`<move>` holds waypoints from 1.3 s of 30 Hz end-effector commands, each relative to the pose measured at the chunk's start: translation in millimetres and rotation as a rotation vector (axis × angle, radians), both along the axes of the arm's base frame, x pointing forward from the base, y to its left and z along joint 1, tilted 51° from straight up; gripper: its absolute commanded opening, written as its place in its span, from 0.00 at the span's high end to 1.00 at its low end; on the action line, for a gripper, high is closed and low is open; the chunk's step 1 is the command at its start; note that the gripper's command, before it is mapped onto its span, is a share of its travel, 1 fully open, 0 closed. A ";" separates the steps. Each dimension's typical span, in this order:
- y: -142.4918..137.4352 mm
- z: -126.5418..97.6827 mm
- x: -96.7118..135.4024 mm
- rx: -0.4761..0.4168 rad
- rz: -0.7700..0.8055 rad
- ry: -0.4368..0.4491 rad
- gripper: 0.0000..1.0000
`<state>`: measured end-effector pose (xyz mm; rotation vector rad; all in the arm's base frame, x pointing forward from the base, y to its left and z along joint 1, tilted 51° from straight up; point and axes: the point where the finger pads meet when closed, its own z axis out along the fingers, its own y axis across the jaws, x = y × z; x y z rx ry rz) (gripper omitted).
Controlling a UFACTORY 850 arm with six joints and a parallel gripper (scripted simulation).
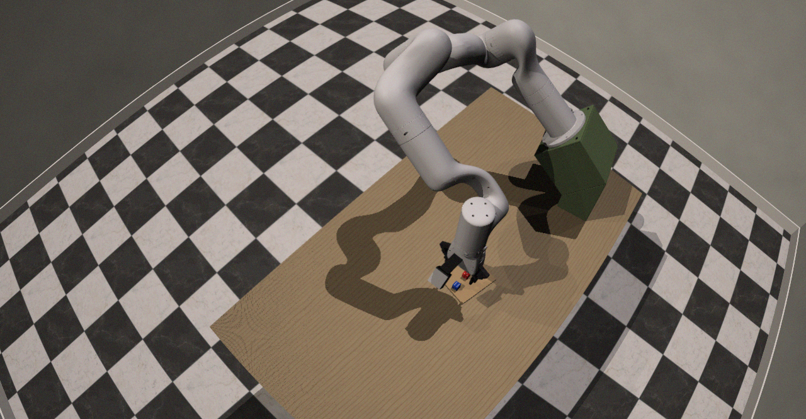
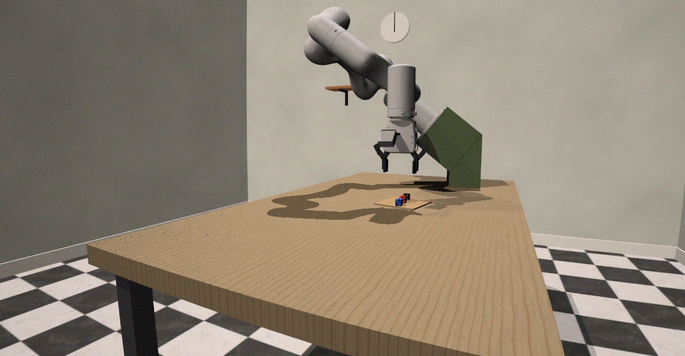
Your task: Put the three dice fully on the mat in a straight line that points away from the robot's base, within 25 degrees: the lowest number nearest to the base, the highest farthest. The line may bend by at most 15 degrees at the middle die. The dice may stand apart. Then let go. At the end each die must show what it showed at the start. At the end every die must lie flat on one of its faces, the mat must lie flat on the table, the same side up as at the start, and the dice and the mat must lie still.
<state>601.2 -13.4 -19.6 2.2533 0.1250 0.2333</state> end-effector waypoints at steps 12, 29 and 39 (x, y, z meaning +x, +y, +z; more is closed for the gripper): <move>0.8 0.6 0.5 0.000 0.001 -0.001 0.00; 36.1 29.9 -9.4 0.000 0.001 -0.001 0.00; 59.5 49.4 -16.0 0.000 0.001 -0.001 0.00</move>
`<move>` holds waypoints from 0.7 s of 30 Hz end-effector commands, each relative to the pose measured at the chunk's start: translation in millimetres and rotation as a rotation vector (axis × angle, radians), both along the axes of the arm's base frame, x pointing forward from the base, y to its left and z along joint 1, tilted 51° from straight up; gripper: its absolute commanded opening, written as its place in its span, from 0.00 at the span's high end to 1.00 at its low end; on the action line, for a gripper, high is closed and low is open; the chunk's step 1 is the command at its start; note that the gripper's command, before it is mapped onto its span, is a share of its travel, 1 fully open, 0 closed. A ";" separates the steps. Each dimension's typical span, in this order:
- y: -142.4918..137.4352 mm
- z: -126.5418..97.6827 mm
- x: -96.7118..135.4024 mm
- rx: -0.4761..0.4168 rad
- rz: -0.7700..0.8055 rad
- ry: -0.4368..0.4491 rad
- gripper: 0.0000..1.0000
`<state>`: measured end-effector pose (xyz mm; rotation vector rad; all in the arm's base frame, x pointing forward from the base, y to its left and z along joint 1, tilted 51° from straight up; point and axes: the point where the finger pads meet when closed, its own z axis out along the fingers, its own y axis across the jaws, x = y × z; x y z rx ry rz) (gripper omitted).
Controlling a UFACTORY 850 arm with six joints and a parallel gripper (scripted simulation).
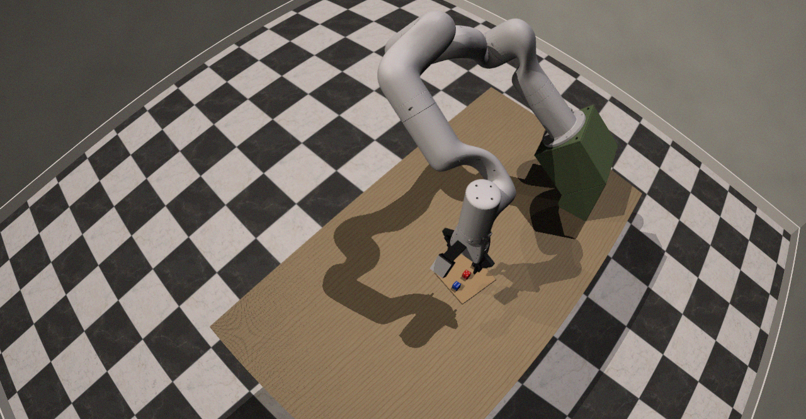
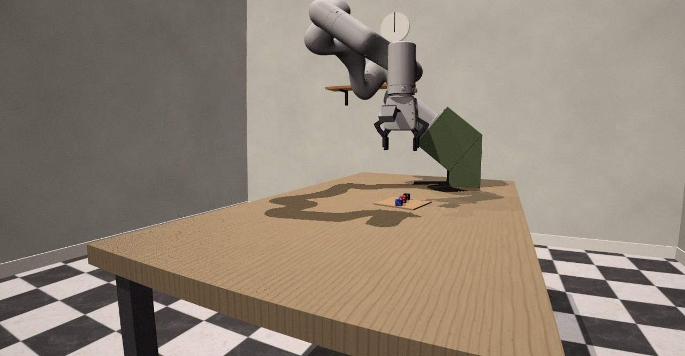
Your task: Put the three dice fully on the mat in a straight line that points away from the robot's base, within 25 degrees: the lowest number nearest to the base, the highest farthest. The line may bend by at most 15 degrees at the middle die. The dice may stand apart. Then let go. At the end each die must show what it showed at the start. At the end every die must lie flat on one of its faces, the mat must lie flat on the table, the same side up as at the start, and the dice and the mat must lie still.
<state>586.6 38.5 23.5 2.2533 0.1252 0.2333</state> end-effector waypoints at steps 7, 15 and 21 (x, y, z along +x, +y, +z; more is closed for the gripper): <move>11.1 9.3 -2.4 0.001 0.001 -0.001 0.00; 11.1 9.3 -2.4 0.001 0.001 -0.001 0.00; 11.1 9.3 -2.4 0.001 0.001 -0.001 0.00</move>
